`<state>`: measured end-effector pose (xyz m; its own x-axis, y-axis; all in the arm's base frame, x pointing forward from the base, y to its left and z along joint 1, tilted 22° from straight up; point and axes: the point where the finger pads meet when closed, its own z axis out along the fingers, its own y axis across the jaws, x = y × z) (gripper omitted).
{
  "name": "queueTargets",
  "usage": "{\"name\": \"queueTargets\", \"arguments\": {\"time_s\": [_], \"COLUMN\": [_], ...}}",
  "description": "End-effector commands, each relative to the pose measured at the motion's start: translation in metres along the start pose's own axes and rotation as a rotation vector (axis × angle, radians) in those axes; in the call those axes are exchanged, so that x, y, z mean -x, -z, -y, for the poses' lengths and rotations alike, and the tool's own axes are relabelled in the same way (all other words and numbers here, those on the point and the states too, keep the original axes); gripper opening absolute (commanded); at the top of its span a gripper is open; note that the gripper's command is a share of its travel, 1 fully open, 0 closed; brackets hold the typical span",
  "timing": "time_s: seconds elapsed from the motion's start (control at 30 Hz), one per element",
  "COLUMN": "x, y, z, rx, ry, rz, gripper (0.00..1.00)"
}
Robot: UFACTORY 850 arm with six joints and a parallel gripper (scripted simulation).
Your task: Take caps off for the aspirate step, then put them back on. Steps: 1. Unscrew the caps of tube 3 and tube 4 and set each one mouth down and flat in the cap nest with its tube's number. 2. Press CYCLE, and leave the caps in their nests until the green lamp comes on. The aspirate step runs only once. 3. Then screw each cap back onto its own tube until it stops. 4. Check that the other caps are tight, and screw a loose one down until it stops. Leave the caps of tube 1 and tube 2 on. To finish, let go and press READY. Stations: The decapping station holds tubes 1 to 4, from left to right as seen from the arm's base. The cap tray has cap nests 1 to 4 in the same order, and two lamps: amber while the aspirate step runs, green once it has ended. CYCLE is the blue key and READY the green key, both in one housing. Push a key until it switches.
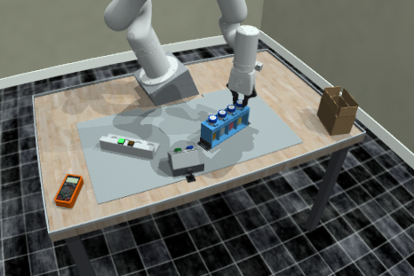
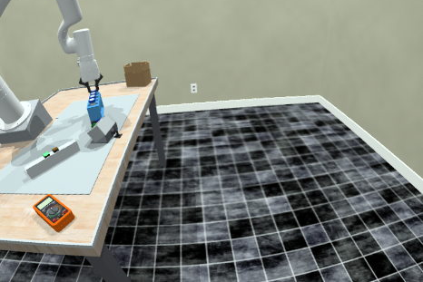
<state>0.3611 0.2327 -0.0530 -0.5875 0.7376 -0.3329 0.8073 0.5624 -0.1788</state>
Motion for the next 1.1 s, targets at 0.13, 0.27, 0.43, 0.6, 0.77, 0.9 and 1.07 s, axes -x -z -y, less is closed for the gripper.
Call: {"name": "queueTargets", "arguments": {"time_s": [0.13,0.27,0.43,0.6,0.77,0.9,1.07], "x": [-0.0001,-0.0001,-0.0001,-0.0001,-0.0001,-0.0001,-0.0001], "y": [0.0005,0.0005,0.0005,0.0005,0.0005,0.0005,0.0005], "z": [-0.0008,-0.0008,-0.0008,-0.0008,-0.0008,-0.0008,-0.0008], "rx": [0.002,0.002,0.002,0.002,0.002,0.002,0.001], "ry": [-0.138,-0.218,-0.298,-0.378,-0.478,-0.486,-0.486], "rz": [-0.001,-0.001,-0.001,-0.001,-0.001,-0.001,-0.001], "gripper": [0.0,0.0,0.0,0.0,0.0,0.0,0.46]}}
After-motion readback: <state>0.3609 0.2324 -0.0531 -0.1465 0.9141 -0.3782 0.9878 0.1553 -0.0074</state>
